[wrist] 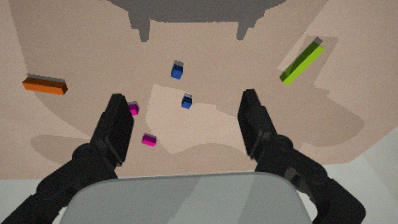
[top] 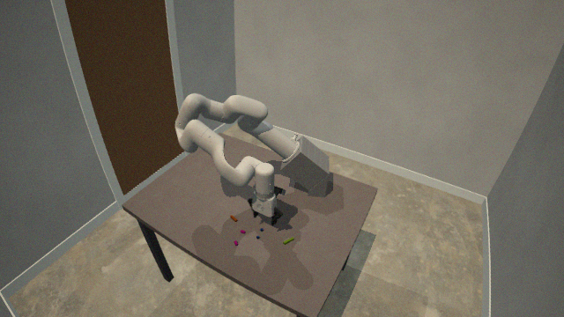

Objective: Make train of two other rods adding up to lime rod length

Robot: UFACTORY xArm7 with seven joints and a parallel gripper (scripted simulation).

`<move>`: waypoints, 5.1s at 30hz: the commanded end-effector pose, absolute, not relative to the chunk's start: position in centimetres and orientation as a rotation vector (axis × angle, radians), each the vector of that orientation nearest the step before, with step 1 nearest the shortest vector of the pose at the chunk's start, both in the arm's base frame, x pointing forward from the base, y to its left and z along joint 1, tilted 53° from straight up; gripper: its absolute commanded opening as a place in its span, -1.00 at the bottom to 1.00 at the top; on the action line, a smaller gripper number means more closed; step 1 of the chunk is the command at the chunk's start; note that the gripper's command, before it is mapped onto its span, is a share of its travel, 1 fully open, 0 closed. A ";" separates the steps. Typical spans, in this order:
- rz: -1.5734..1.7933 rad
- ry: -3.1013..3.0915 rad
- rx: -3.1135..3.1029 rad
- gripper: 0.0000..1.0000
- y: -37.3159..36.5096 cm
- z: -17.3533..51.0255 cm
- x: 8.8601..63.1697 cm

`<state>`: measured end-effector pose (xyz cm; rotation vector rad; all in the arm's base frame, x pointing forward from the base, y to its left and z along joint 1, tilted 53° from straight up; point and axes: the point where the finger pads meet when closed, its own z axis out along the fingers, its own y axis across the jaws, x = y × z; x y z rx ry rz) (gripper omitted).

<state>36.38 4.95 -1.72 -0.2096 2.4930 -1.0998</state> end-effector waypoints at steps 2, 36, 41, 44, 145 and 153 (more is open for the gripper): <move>-1.096 2.492 -0.213 1.00 5.1 -1.7 36.4; -1.096 2.492 -0.213 1.00 5.1 -1.7 36.4; -1.096 2.492 -0.213 1.00 5.1 -1.7 36.4; -1.096 2.492 -0.213 1.00 5.1 -1.7 36.4; -0.335 1.718 1.447 1.00 3.7 2.7 40.1; -0.335 1.718 1.447 1.00 3.7 2.7 40.1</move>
